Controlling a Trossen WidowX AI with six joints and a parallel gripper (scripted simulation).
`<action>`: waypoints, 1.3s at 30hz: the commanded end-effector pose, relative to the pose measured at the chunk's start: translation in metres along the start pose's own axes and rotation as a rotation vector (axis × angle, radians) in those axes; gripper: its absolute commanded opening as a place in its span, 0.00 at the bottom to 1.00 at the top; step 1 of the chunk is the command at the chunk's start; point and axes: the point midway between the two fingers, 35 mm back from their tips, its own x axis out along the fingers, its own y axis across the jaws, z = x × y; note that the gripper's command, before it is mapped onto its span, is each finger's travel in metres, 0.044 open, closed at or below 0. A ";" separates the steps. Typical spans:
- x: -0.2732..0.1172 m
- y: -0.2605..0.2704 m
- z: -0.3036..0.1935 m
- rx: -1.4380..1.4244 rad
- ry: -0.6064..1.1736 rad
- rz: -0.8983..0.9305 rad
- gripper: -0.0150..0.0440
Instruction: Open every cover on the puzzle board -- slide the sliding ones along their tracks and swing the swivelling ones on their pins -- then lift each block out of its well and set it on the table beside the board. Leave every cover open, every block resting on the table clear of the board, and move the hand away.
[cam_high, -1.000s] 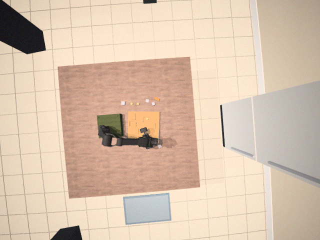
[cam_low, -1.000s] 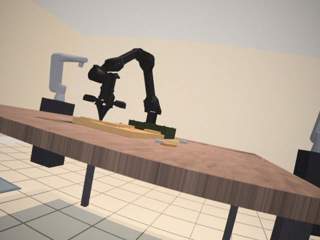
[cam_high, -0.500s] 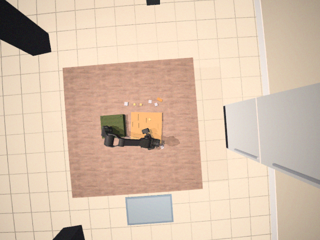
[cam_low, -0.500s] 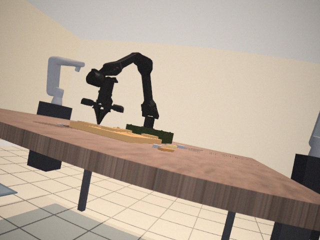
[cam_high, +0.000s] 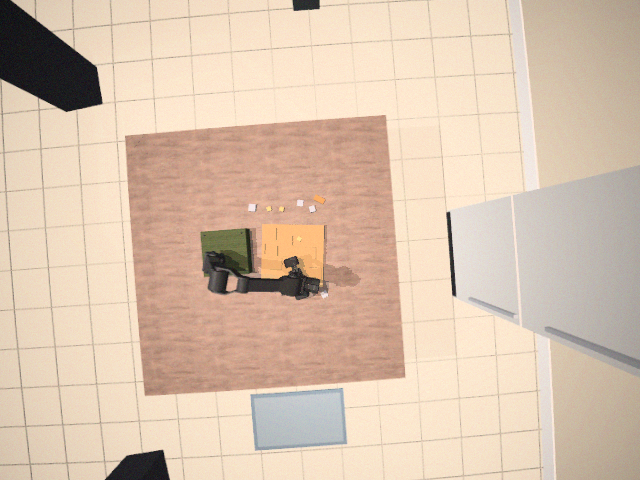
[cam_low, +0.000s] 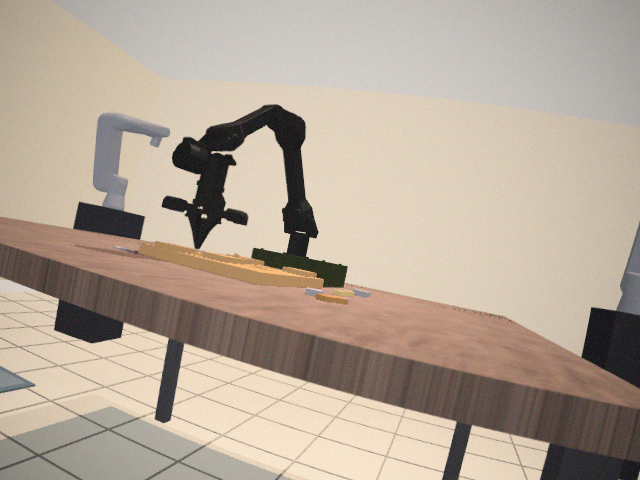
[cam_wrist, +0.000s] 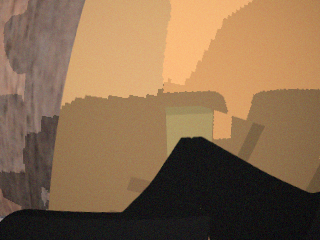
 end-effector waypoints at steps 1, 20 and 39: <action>0.000 0.000 0.000 0.000 0.000 0.000 0.25; 0.011 -0.002 -0.001 -0.006 0.005 -0.005 0.25; 0.011 -0.002 -0.001 -0.006 0.005 -0.005 0.25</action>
